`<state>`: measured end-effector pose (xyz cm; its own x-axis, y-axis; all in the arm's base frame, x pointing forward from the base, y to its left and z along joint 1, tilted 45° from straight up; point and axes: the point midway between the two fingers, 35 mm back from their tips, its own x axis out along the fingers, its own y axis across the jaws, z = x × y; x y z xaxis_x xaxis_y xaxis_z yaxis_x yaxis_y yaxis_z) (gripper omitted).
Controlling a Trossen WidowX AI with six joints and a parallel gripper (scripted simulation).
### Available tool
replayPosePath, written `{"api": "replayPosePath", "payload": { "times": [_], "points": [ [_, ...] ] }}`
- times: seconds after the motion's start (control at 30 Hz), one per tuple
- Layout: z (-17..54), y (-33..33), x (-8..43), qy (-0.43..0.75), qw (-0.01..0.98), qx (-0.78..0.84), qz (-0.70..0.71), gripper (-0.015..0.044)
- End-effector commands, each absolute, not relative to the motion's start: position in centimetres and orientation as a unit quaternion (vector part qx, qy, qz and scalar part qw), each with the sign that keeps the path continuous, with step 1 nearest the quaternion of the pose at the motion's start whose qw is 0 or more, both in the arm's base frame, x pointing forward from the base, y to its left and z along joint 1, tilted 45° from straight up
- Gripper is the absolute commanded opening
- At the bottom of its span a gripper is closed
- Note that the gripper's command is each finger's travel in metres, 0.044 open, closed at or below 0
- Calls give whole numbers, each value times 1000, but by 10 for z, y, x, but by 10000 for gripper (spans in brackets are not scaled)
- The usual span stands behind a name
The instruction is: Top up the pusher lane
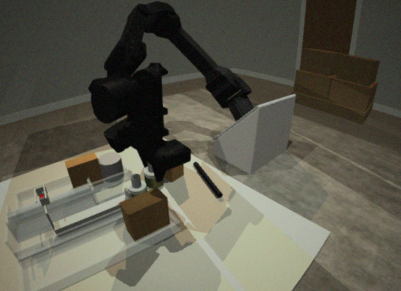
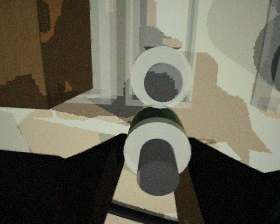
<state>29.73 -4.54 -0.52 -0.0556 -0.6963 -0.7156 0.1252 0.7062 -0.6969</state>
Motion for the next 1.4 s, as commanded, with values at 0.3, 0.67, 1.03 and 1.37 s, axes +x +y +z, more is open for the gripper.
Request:
{"api": "replayPosePath", "payload": {
  "times": [0.3, 0.67, 1.03, 1.37],
  "points": [
    [-4, -46, 304, 654, 652, -220, -315, 0],
    [-4, -47, 309, 654, 652, -220, -315, 0],
    [-4, -47, 314, 654, 652, -220, -315, 0],
    [-4, -48, 319, 653, 652, -220, -315, 0]
  ]
}}
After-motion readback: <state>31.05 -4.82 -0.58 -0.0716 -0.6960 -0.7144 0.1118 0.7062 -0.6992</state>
